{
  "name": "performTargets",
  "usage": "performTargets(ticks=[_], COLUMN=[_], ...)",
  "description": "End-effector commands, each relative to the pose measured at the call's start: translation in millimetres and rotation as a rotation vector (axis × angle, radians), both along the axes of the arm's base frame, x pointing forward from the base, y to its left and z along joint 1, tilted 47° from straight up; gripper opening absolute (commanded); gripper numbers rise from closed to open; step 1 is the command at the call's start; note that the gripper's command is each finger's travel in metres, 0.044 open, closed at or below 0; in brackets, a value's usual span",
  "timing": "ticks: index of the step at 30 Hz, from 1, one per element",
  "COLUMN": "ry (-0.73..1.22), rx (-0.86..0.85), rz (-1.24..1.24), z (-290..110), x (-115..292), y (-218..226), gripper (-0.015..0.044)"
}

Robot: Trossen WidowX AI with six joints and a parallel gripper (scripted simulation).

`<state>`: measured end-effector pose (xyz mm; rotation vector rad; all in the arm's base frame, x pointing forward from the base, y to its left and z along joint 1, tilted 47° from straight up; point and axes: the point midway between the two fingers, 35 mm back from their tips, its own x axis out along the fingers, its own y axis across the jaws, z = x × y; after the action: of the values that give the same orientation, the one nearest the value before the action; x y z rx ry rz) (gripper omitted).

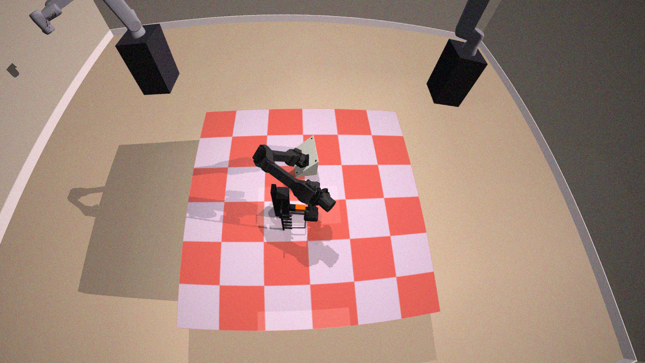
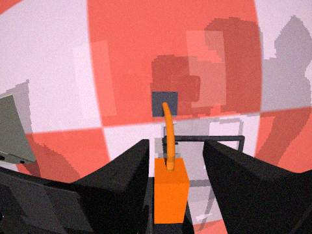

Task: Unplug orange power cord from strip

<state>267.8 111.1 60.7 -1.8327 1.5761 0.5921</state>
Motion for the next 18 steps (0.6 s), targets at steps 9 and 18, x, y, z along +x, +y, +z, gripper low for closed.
performTargets(ticks=[9, 18], ry=[0.010, 0.010], rx=[-0.014, -0.015], rz=[0.009, 0.009], z=[7, 18], x=[-1, -2], y=[-8, -19], gripper=[0.0160, 0.0160])
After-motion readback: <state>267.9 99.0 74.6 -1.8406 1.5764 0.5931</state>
